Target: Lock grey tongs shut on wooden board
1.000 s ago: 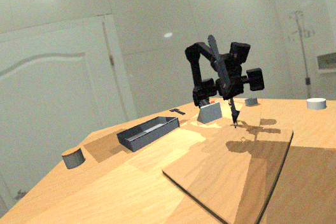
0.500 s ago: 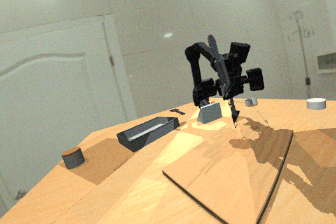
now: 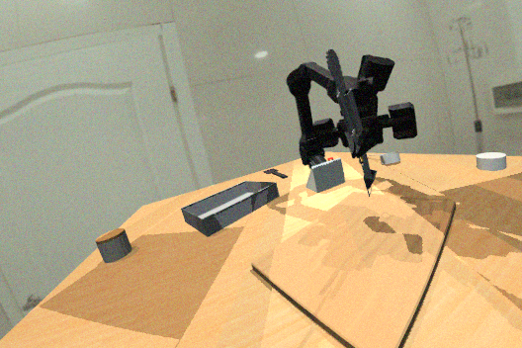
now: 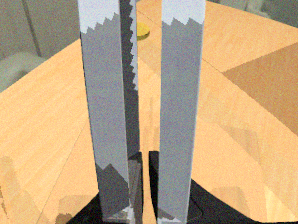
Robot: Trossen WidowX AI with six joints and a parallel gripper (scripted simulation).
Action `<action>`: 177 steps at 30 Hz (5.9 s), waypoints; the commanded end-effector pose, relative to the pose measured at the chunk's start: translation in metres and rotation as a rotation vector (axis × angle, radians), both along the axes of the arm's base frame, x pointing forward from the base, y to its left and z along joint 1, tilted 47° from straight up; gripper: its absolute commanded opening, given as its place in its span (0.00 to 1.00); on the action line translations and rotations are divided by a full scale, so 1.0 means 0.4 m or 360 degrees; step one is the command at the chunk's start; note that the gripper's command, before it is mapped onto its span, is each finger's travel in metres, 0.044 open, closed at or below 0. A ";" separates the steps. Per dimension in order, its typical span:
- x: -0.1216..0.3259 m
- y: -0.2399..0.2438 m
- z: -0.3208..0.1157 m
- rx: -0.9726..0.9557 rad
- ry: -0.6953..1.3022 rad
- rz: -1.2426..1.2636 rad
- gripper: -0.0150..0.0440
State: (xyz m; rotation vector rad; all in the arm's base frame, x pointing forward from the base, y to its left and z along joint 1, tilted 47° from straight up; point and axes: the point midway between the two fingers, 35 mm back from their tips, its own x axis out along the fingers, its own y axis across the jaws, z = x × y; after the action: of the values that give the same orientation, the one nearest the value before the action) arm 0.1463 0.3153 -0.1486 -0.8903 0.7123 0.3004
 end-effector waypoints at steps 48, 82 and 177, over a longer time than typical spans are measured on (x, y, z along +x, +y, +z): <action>0.054 0.036 -0.041 -0.0644 0.0722 -0.0662 0.00; 0.054 0.000 0.009 -0.0864 0.0953 -0.0976 0.00; 0.047 -0.192 -0.176 -0.0847 0.1053 -0.1090 1.00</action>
State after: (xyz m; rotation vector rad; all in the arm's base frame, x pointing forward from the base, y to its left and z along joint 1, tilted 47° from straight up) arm 0.1649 0.2388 -0.2194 -0.9818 1.7129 -0.2421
